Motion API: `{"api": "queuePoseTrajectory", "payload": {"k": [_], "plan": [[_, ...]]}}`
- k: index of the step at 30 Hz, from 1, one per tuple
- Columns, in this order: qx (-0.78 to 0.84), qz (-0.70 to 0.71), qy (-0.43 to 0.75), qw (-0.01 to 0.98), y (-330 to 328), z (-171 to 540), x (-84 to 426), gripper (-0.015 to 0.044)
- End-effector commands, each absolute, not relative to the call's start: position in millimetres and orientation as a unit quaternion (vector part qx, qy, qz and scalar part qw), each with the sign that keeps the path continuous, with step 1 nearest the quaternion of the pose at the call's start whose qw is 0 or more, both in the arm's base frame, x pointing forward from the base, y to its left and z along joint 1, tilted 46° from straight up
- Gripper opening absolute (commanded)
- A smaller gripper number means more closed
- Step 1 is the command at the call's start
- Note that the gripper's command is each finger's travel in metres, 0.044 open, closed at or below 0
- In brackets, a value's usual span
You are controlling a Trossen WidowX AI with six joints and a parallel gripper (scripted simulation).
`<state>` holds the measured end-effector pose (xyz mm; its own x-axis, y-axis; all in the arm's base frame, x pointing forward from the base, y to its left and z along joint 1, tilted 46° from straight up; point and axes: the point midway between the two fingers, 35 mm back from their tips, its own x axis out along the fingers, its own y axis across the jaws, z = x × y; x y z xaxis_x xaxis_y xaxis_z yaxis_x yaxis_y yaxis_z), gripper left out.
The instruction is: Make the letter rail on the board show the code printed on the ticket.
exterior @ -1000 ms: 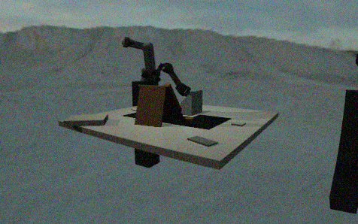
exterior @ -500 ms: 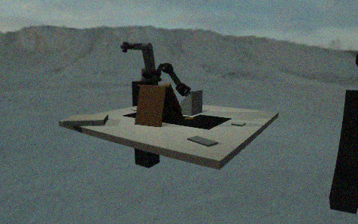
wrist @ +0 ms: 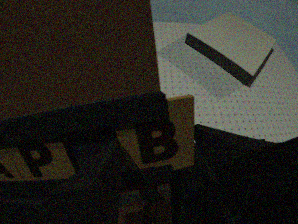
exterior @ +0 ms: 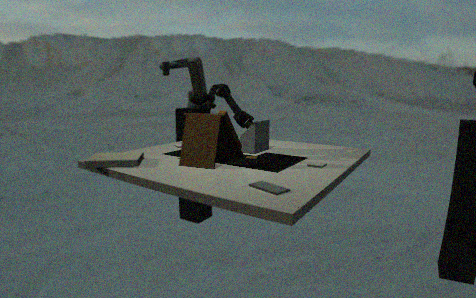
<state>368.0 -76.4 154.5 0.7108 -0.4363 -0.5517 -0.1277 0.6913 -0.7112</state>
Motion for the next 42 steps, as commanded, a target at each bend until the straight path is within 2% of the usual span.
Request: {"api": "queuePoseTrajectory", "payload": {"k": [1, 42], "plan": [[-0.381, -0.092, 0.373, 0.841, -75.5, 149.5, 365.8, 0.0000], [-0.381, -0.092, 0.373, 0.841, -61.8, 137.1, 364.1, 0.0000]]}}
